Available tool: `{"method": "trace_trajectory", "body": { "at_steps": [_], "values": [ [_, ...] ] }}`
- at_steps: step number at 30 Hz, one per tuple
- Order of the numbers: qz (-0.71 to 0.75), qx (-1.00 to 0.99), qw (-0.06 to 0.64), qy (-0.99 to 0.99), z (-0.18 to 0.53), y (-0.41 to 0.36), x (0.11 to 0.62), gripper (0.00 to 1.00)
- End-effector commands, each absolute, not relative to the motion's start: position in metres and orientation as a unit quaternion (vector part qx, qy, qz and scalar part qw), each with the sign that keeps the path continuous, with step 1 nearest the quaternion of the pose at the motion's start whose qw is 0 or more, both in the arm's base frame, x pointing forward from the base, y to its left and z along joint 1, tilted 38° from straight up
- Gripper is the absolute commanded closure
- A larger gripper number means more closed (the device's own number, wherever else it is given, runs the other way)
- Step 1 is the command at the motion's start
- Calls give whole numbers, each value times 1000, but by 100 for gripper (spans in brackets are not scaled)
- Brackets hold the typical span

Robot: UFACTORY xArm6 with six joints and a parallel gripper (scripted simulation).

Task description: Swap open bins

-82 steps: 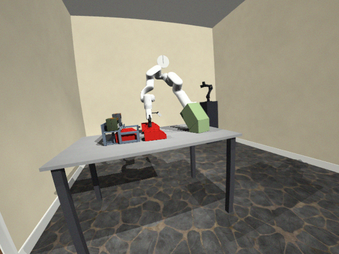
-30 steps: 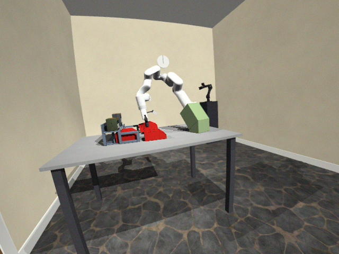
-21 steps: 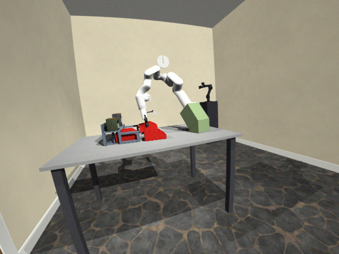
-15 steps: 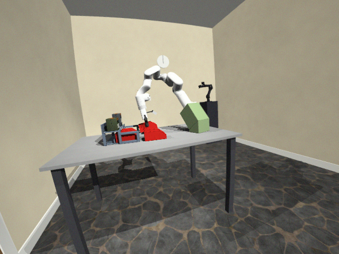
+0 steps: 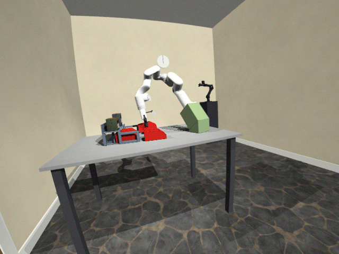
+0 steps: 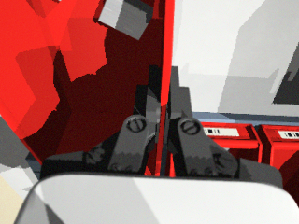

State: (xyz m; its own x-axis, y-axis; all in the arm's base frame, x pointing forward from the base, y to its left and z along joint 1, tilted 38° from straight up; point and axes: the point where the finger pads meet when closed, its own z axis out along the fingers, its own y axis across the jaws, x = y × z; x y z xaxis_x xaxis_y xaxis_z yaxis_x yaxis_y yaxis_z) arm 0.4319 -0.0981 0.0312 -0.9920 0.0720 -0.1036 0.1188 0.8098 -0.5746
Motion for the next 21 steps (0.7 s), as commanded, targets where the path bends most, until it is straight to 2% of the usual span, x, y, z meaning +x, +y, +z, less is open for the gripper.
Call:
{"method": "trace_trajectory", "body": {
  "at_steps": [1, 21],
  "values": [
    [-304, 50, 40, 951, 33, -97, 436, 100],
    [-304, 50, 40, 951, 37, -97, 453, 100]
  ]
}}
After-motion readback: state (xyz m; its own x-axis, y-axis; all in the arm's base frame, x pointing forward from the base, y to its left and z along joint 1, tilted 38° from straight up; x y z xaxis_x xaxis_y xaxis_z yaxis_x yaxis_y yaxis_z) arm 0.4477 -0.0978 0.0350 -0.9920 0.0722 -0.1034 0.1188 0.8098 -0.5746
